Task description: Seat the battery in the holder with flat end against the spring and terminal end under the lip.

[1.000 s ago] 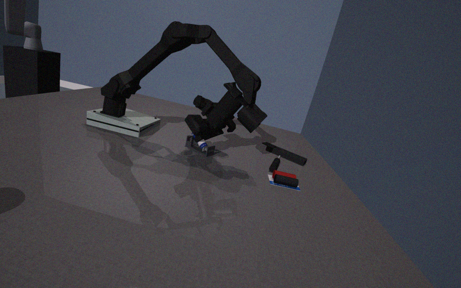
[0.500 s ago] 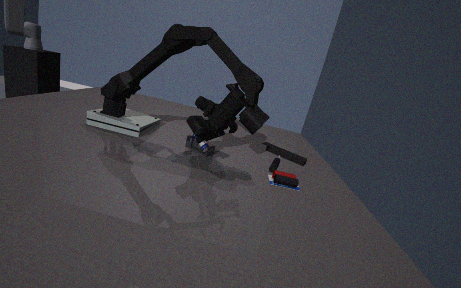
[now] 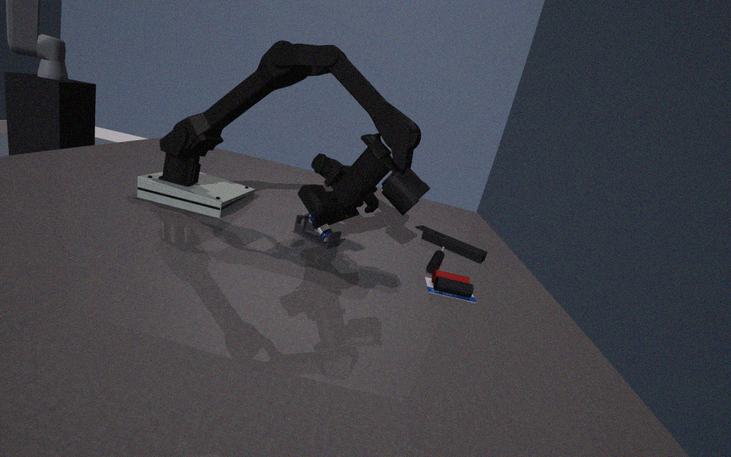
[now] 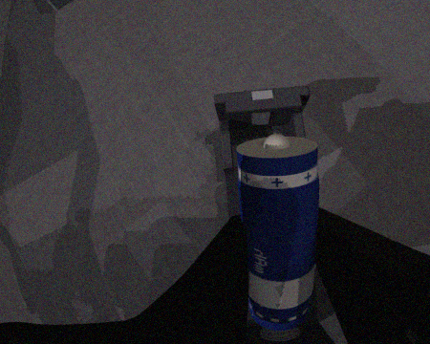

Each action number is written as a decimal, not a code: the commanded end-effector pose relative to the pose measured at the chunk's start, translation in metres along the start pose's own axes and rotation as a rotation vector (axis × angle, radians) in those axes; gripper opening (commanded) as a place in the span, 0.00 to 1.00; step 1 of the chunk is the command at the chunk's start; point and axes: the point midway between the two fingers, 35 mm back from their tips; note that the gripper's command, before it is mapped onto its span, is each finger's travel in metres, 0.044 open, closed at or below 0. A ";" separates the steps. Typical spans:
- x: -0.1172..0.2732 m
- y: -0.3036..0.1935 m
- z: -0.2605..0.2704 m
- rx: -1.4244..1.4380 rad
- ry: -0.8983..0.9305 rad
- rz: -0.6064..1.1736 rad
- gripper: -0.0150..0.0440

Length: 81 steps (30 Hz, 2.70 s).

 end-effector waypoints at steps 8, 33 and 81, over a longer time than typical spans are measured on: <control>-0.001 -0.004 0.000 0.008 0.015 0.055 0.39; -0.006 -0.003 -0.001 0.008 0.038 0.170 0.39; -0.016 0.002 -0.002 -0.005 0.065 0.393 0.39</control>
Point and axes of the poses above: the point midway between the two fingers, 35 mm back from their tips, its own x axis back along the fingers, its own z axis across the jaws, y = z × x, and after that the axes turned 6 degrees about x, right-handed
